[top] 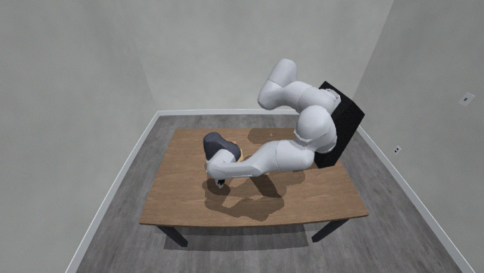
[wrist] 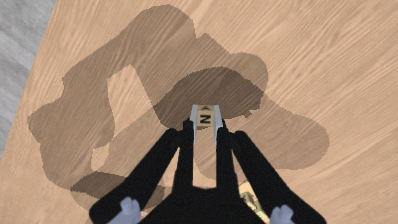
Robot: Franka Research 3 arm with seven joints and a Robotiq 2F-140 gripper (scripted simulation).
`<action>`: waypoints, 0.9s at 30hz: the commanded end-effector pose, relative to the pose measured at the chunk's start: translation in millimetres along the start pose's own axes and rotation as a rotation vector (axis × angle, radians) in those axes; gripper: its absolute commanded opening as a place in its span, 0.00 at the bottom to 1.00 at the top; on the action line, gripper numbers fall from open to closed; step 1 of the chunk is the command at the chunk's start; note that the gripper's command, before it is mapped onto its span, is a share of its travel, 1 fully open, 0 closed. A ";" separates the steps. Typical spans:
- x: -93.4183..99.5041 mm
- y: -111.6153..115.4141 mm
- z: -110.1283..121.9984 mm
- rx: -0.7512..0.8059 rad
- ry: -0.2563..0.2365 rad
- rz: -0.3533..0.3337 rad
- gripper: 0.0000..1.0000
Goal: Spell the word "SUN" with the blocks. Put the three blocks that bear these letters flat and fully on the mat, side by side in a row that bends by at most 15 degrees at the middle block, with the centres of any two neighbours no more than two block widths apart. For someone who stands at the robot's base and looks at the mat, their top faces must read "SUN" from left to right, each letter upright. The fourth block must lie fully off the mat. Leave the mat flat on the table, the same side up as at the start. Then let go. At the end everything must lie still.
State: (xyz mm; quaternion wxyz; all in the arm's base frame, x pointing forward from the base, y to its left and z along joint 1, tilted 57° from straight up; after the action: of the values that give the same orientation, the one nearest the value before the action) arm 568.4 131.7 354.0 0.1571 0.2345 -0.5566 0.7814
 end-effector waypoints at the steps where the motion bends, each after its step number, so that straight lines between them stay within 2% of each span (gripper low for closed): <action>1: -1.3 0.6 0.5 0.005 0.002 -0.001 0.13; 15: 1.0 0.8 0.5 0.005 0.002 0.000 0.13; 19: 13.8 1.4 0.5 0.005 0.002 0.000 0.13; 21: 13.8 1.4 0.5 0.005 0.002 0.000 0.13; 27: 49.9 2.8 0.6 0.005 0.002 0.001 0.13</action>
State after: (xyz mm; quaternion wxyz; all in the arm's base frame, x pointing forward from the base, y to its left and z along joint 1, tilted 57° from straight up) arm 537.9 129.0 372.7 0.1551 0.2308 -0.5569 0.7826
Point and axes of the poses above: the point where the finger pads meet when closed, its own x axis back along the fingers, its own z axis across the jaws, y = z × x, the point moved 8 cm from there along x, back along the fingers, and after that the axes turned 14 degrees about -x, right-handed, at the moved point
